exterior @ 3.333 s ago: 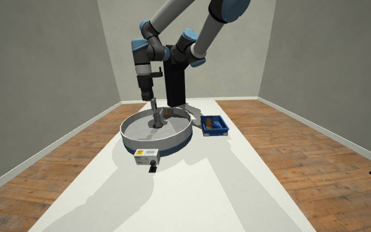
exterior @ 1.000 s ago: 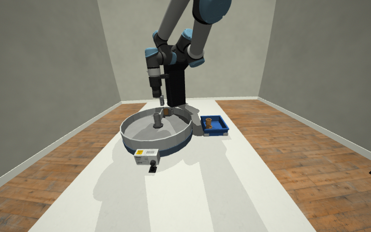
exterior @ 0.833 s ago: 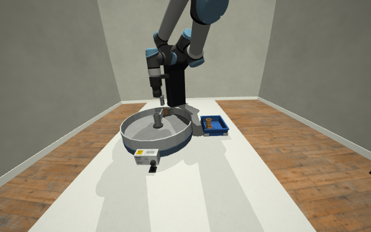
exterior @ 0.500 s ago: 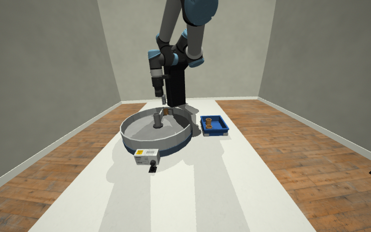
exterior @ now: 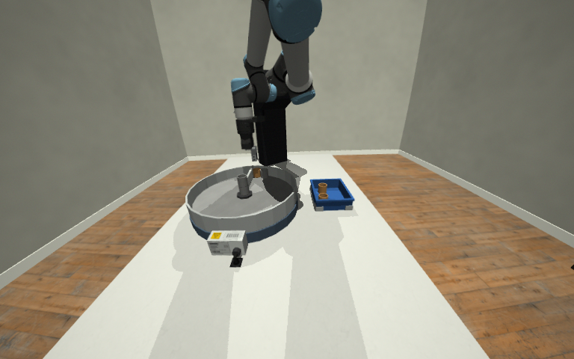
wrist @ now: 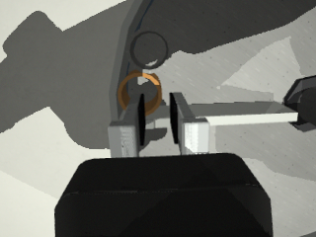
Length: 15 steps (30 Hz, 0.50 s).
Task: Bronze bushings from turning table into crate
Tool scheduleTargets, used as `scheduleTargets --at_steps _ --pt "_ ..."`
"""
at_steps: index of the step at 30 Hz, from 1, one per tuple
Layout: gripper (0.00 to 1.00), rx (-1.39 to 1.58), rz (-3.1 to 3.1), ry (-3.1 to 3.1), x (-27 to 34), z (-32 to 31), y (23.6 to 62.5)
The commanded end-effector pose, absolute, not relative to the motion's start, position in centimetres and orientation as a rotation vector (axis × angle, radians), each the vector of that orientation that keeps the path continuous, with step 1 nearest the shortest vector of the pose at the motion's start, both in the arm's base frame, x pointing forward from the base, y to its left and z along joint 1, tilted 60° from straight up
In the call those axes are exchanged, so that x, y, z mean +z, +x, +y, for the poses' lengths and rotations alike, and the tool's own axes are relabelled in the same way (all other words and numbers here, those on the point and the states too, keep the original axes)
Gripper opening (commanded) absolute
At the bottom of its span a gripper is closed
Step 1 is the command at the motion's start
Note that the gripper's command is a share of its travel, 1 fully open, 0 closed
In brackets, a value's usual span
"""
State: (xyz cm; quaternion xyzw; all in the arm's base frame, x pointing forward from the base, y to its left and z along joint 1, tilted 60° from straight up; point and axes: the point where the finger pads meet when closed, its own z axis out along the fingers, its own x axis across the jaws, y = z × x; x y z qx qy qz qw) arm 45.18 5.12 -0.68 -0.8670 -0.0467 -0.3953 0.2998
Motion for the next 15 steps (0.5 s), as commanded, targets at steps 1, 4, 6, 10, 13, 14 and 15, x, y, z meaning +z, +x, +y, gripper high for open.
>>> scheduleTargets --at_steps 1,4,6,10,13,14,15 --pt "0.45 -1.056 -0.123 -2.303 -0.86 5.13 45.08" --pt "0.45 -1.056 -0.123 -2.303 -0.86 5.13 45.08" --pt "0.45 -1.056 -0.123 -2.303 -0.86 5.13 45.08" --pt "0.45 -1.056 -0.123 -2.303 -0.86 5.13 45.08" --pt "0.45 -1.056 -0.123 -2.302 -1.18 5.49 45.52" --pt "0.45 -1.056 -0.123 -2.302 -1.35 5.67 45.73" --pt "0.45 -1.056 -0.123 -2.302 -1.51 5.85 45.95"
